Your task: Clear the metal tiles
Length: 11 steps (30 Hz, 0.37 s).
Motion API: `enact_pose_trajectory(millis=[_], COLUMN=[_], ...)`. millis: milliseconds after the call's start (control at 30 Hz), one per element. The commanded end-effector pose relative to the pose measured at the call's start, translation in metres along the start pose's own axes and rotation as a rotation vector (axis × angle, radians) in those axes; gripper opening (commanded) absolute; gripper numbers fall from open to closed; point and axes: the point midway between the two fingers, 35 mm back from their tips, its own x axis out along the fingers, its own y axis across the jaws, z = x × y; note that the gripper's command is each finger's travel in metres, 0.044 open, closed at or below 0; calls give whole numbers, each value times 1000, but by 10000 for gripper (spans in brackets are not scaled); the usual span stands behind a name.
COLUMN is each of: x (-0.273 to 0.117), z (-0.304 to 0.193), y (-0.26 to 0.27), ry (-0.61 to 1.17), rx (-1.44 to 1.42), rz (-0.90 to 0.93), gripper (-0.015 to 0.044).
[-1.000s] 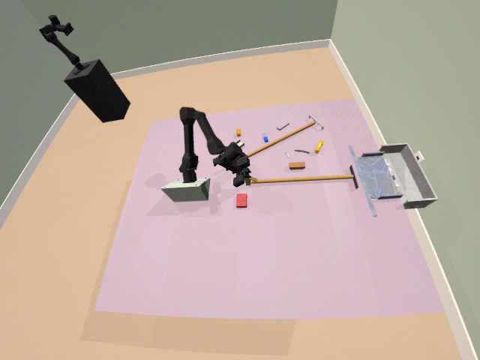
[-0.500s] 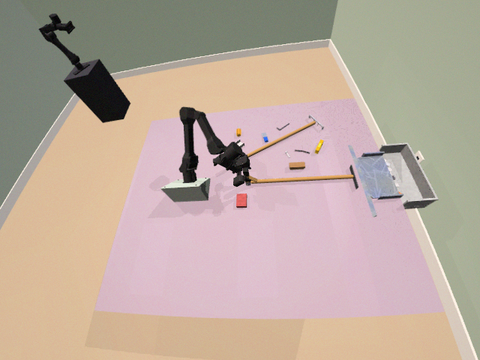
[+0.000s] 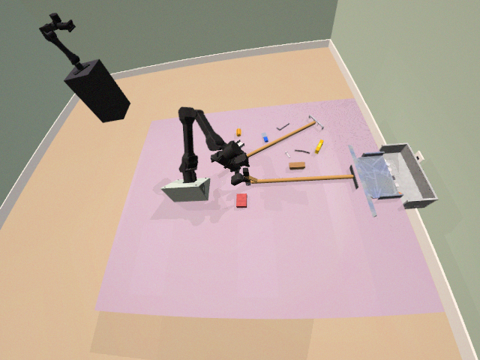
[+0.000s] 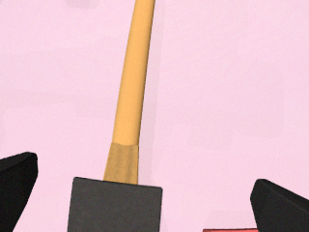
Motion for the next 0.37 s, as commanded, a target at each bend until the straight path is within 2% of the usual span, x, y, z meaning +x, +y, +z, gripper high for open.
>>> enact_pose_trajectory(millis=[0, 333], x=[-11, -37], z=[6, 15], y=[-1, -5], ry=[2, 8], rx=[-6, -6], rz=[0, -4], gripper=[440, 440])
